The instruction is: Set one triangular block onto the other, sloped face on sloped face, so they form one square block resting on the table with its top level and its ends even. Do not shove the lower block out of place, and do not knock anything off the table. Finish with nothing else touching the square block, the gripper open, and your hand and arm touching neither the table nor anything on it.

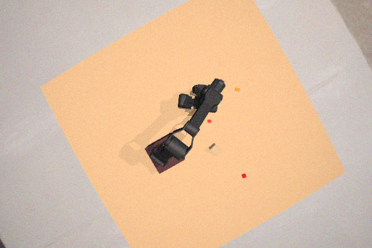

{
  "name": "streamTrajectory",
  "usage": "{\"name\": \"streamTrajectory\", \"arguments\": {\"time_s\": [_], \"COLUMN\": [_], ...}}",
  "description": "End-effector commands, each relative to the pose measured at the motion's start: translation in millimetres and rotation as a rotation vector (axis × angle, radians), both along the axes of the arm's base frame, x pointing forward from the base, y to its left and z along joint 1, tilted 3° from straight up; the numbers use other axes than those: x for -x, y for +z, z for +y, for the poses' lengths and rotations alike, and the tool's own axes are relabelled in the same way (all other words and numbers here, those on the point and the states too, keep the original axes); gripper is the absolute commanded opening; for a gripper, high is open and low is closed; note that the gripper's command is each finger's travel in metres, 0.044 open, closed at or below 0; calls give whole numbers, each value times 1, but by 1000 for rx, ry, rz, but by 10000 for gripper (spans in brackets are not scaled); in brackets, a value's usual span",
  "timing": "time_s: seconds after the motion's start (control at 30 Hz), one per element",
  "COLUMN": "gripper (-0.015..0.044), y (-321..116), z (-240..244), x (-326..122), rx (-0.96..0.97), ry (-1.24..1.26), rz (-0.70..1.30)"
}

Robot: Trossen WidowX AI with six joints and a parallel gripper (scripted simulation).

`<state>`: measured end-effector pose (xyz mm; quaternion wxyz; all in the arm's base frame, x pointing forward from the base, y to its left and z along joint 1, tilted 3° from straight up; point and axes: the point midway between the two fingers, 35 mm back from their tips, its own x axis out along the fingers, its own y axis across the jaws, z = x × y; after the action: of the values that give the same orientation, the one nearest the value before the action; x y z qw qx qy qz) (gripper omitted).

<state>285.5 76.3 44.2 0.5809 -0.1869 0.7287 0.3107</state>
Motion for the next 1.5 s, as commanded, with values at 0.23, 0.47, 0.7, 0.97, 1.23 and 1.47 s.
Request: {"name": "streamTrajectory", "arguments": {"time_s": [0.23, 0.47, 0.7, 0.97, 1.23, 1.47], "gripper": [0, 0, 0, 0, 0, 0], "y": [4, 4, 5, 5, 10, 16], "z": [0, -1, -1, -1, -23, -53], "x": [4, 6, 9, 10, 1, -7], "rx": [-83, -116, -133, -135, -128, -121], "ry": [326, 543, 762, 872, 873, 873], "rz": [-158, -254, -349, -394, -393, -390]}}
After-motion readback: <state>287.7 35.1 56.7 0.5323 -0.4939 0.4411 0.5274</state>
